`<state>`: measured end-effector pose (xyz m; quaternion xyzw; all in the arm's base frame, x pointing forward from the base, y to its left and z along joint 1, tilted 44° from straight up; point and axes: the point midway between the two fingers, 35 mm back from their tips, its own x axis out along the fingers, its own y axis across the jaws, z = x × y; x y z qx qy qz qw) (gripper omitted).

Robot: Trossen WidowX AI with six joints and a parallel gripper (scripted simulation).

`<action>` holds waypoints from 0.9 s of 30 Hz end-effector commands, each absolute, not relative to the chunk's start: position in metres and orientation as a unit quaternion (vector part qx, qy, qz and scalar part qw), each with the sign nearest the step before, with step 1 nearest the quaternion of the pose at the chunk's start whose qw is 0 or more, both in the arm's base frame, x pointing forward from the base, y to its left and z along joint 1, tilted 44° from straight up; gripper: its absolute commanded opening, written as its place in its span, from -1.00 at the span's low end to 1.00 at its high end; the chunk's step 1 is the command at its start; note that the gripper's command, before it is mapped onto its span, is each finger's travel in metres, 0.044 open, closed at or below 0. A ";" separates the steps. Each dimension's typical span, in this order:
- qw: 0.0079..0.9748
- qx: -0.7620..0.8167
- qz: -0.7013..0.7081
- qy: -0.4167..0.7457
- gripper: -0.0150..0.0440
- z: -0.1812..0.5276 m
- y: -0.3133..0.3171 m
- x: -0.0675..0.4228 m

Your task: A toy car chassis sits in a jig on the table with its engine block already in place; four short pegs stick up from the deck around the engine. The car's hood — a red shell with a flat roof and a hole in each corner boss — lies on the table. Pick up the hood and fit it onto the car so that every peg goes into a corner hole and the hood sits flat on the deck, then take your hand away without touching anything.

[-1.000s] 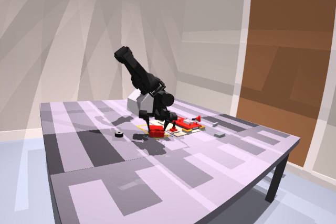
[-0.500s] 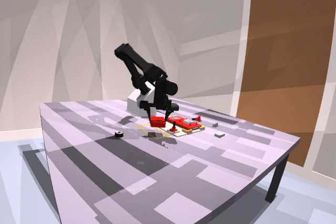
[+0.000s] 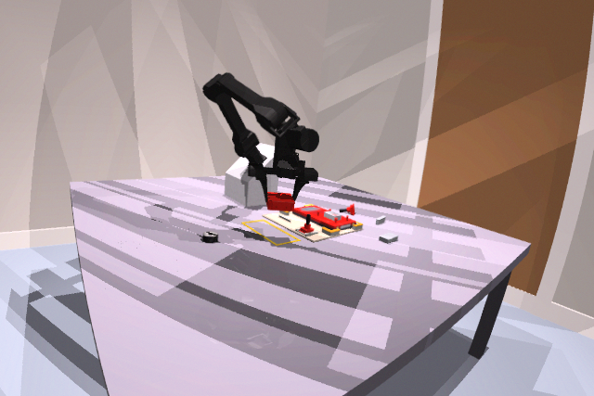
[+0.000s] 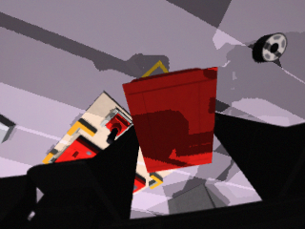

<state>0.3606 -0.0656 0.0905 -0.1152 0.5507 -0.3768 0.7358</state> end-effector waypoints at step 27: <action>0.704 -0.245 -0.255 0.615 -0.49 -0.017 0.056 0.358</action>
